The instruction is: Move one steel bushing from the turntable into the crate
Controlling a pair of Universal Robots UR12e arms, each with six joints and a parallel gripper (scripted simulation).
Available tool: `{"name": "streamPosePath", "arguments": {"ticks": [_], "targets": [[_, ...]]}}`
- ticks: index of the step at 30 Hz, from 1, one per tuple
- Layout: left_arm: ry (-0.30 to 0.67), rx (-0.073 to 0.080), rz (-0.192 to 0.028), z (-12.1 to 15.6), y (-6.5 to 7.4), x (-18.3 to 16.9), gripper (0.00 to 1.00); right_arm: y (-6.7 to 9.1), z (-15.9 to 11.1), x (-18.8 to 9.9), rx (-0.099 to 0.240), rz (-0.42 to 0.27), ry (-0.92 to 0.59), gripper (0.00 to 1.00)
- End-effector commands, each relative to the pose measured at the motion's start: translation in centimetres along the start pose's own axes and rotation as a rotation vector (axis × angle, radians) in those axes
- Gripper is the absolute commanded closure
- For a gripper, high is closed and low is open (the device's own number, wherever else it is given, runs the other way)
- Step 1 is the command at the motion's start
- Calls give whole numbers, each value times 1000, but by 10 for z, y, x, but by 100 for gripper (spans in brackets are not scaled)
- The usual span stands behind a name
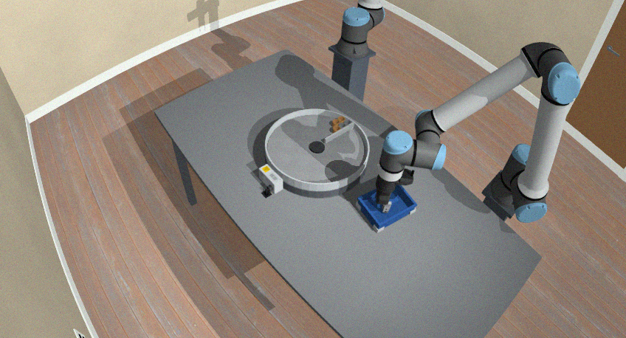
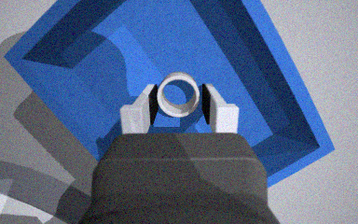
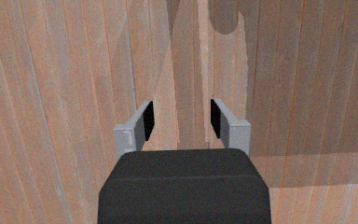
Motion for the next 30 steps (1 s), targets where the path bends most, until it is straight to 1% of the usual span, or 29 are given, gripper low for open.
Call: {"name": "streamPosePath", "arguments": {"ticks": [1, 22, 26, 30], "targets": [[0, 0, -1, 0, 1, -1, 22, 1, 0, 0, 0, -2, 0, 0], [0, 0, -1, 0, 1, -1, 22, 1, 0, 0, 0, -2, 0, 0], [0, 0, -1, 0, 5, -1, 22, 1, 0, 0, 0, -2, 0, 0], [0, 0, -1, 0, 15, -1, 22, 1, 0, 0, 0, -2, 0, 0]]}}
Point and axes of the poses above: on each arm, the point where the finger pads meet when closed, its own y axis back along the fingers, its own z axis across the jaws, x = y × z, the point moved 7 cm from there along y, back along the fingers, and after that the axes turned 1 degree about -y, right-handed, at the moved point
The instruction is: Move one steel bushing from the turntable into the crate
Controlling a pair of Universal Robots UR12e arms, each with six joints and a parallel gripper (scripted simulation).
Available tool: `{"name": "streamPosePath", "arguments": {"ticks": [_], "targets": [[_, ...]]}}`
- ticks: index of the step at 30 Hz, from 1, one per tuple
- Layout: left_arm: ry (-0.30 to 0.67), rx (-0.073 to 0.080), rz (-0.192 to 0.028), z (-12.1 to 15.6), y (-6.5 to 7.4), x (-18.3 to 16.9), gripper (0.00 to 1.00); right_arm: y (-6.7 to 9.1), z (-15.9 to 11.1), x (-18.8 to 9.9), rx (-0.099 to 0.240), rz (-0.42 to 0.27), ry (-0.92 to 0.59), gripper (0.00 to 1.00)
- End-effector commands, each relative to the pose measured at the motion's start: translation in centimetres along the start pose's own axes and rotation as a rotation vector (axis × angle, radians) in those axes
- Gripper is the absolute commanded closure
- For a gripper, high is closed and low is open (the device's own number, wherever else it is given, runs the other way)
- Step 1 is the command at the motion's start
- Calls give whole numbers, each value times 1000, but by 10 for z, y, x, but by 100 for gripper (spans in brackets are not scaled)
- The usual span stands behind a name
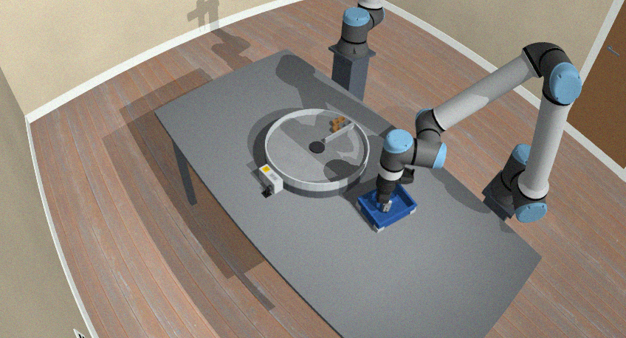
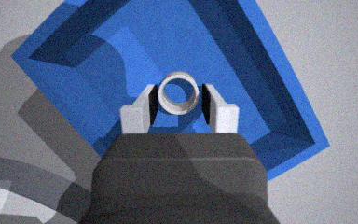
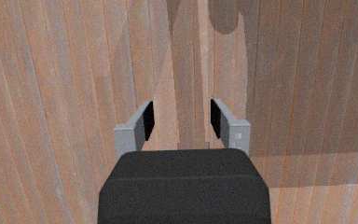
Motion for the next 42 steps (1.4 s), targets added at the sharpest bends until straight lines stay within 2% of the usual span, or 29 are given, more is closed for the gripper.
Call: {"name": "streamPosePath", "arguments": {"ticks": [1, 2, 5, 17, 19, 26, 42], "targets": [[0, 0, -2, 0, 9, -1, 22, 1, 0, 0, 0, -2, 0, 0], [0, 0, -2, 0, 9, -1, 22, 1, 0, 0, 0, -2, 0, 0], [0, 0, -2, 0, 21, -1, 22, 1, 0, 0, 0, -2, 0, 0], [0, 0, -2, -1, 76, -1, 22, 1, 0, 0, 0, -2, 0, 0], [0, 0, -2, -1, 76, -1, 22, 1, 0, 0, 0, -2, 0, 0], [0, 0, -2, -1, 92, -1, 22, 1, 0, 0, 0, -2, 0, 0], [0, 0, -2, -1, 93, -1, 22, 1, 0, 0, 0, -2, 0, 0]]}}
Point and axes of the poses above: on each arm, the point where the finger pads meet when closed, its own y axis back along the fingers, its own z axis across the jaws, x = y × z, the point moved 7 cm from there along y, back along the fingers, and after that the axes turned 1 degree about -y, right-handed, at the moved point
